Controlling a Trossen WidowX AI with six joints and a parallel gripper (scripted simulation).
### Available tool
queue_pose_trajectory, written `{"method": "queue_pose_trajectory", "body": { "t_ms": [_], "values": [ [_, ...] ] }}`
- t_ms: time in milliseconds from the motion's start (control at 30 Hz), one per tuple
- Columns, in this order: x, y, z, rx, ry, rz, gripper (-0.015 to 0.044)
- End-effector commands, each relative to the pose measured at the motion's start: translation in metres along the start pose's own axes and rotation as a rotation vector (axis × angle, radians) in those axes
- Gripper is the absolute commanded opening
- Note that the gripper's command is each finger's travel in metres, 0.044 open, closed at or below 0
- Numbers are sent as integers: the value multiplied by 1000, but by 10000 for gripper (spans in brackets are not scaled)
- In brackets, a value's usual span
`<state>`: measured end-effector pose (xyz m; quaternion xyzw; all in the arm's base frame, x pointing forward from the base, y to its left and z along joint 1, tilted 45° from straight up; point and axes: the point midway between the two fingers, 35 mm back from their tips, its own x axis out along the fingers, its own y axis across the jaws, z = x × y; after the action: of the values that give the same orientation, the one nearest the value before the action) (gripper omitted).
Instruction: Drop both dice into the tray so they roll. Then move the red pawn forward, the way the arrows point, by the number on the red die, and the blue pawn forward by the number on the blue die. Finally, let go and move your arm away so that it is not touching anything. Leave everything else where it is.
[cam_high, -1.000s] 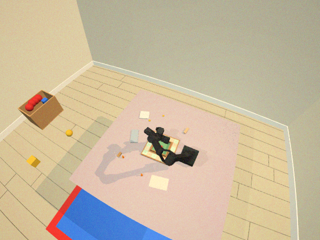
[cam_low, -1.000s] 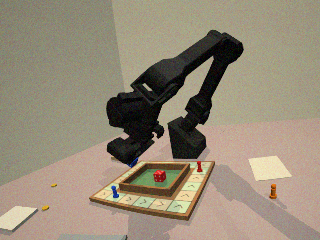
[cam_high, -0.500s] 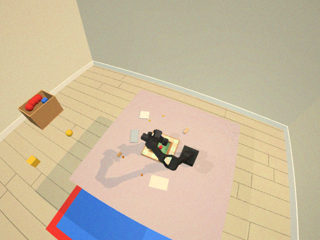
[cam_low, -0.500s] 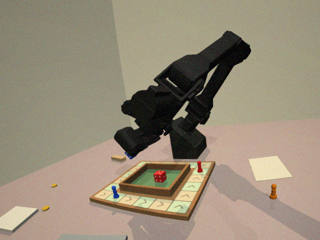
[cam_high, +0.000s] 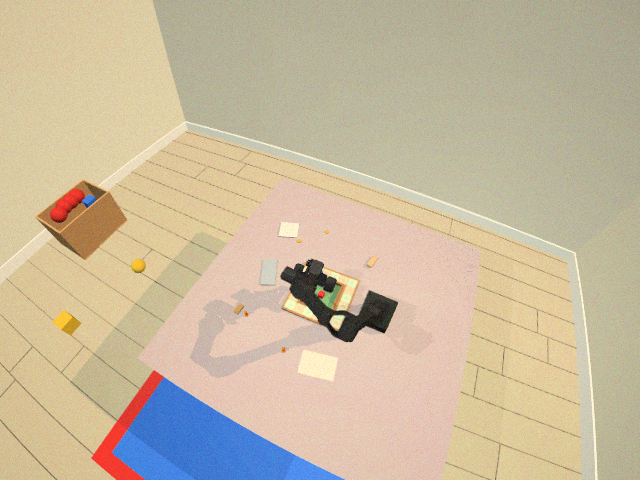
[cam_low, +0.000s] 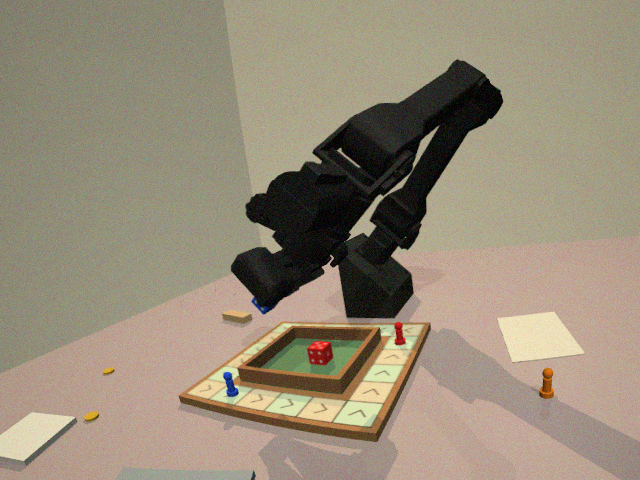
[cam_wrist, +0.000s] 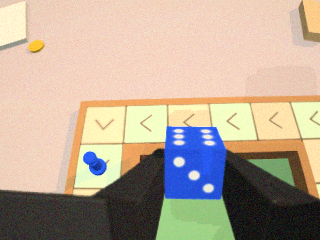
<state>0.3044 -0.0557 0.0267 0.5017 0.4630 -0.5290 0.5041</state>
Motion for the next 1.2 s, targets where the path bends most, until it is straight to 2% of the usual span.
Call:
{"method": "queue_pose_trajectory", "body": {
  "t_ms": [0, 267, 533, 667, 800, 867, 933, 1033, 1100, 1167],
  "values": [
    [0, 0, 0, 0, 0, 0, 0],
    [0, 0, 0, 0, 0, 0, 0],
    [0, 0, 0, 0, 0, 0, 210],
    [-25, -2, 28, 5, -7, 1, 315],
    [-27, -3, 30, 5, -8, 1, 420],
    [-25, -3, 29, 1, 9, -5, 440],
    [-12, -5, 25, -23, 147, -48, 440],
    [8, -7, 16, -42, 472, -80, 440],
    [15, -4, 14, -25, 687, -48, 440],
    [18, 0, 15, 0, 825, -2, 440]
  ]
}}
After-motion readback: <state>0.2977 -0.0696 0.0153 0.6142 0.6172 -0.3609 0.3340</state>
